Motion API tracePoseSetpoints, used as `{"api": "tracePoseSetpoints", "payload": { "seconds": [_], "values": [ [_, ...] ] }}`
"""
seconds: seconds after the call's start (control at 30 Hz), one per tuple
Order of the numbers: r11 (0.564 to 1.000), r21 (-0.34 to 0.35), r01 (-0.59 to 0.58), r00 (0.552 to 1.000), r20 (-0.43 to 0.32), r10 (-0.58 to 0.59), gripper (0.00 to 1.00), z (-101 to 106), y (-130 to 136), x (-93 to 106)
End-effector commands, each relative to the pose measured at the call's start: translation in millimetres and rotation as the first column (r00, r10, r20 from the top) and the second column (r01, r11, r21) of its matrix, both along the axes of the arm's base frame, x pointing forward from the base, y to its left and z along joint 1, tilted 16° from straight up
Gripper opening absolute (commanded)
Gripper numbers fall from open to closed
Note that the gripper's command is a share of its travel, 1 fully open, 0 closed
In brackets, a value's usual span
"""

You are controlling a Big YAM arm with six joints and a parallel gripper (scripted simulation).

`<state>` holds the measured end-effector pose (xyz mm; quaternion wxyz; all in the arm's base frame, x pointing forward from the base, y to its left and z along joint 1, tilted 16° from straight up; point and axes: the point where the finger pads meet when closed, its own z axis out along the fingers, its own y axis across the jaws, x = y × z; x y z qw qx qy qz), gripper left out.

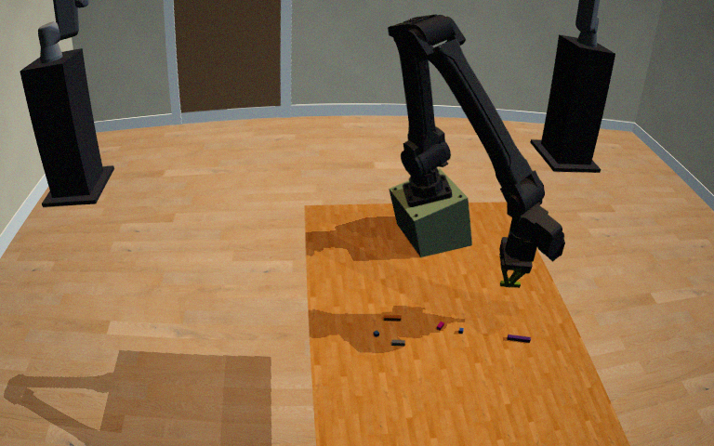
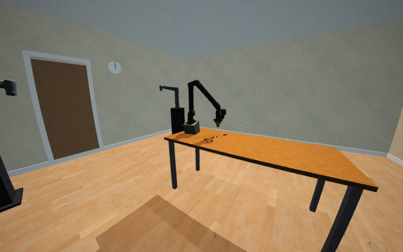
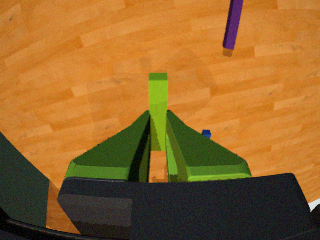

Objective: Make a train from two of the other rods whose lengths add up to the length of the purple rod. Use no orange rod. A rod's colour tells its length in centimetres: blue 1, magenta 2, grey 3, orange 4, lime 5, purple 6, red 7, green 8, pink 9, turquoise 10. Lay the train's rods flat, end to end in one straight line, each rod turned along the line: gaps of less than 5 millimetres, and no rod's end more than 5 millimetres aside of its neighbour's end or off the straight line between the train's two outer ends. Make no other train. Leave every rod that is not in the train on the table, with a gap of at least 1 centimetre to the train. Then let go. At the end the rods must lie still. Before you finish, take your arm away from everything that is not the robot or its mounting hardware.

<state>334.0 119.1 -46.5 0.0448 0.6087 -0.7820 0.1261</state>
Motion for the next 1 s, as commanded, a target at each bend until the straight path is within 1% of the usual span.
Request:
{"api": "tracePoseSetpoints", "payload": {
  "seconds": [0.0,0.03,0.07,0.17,0.27,0.3,0.33,0.37,0.43,0.47,0.5,0.53,0.57,0.6,0.7,0.73,0.77,0.8,0.83,0.9,0.93,0.97],
  "values": [
    [0.999,0.008,0.038,0.999,0.013,-0.038,0.04,5,5,17.8],
    [0.999,0.006,0.036,0.999,0.008,-0.036,0.04,4,5,15.2],
    [0.999,-0.004,0.033,0.999,-0.011,-0.033,0.04,-1,1,4.4],
    [0.999,-0.003,0.032,0.999,-0.008,-0.032,0.04,-2,1,3.9],
    [0.999,0.007,0.032,0.999,0.010,-0.032,0.04,5,3,7.2],
    [0.999,0.009,0.042,0.999,0.015,-0.042,0.04,7,0,11.3],
    [0.999,0.022,0.024,0.999,0.040,-0.025,0.04,19,1,27.5],
    [0.999,0.021,0.032,0.999,0.043,-0.033,0.04,23,-10,35.0],
    [0.998,0.019,0.055,0.997,0.051,-0.056,0.04,34,-43,54.5],
    [0.998,0.019,0.066,0.996,0.055,-0.067,0.04,35,-55,57.5],
    [0.998,0.022,0.066,0.996,0.054,-0.067,0.04,39,-59,62.3],
    [0.997,0.020,0.074,0.996,0.057,-0.075,0.04,43,-71,67.6],
    [0.997,0.018,0.078,0.995,0.056,-0.079,0.04,43,-77,69.6],
    [0.997,0.009,0.079,0.997,0.025,-0.079,0.04,32,-79,65.6],
    [0.997,0.009,0.079,0.997,0.025,-0.079,0.04,32,-79,65.6],
    [0.999,0.001,0.052,0.999,-0.001,-0.052,0.04,24,-72,50.3],
    [0.999,-0.003,0.052,0.999,-0.015,-0.052,0.04,20,-74,43.0],
    [0.999,-0.003,0.052,0.999,-0.015,-0.052,0.04,20,-74,42.9],
    [0.999,-0.001,0.052,0.999,-0.004,-0.052,0.04,23,-73,48.1],
    [0.999,0.002,0.052,0.999,0.011,-0.052,0.04,26,-72,51.3],
    [0.997,0.004,0.073,0.997,0.016,-0.073,0.04,28,-80,52.9],
    [0.997,0.003,0.079,0.997,0.016,-0.079,0.04,28,-83,53.2]
  ]
}}
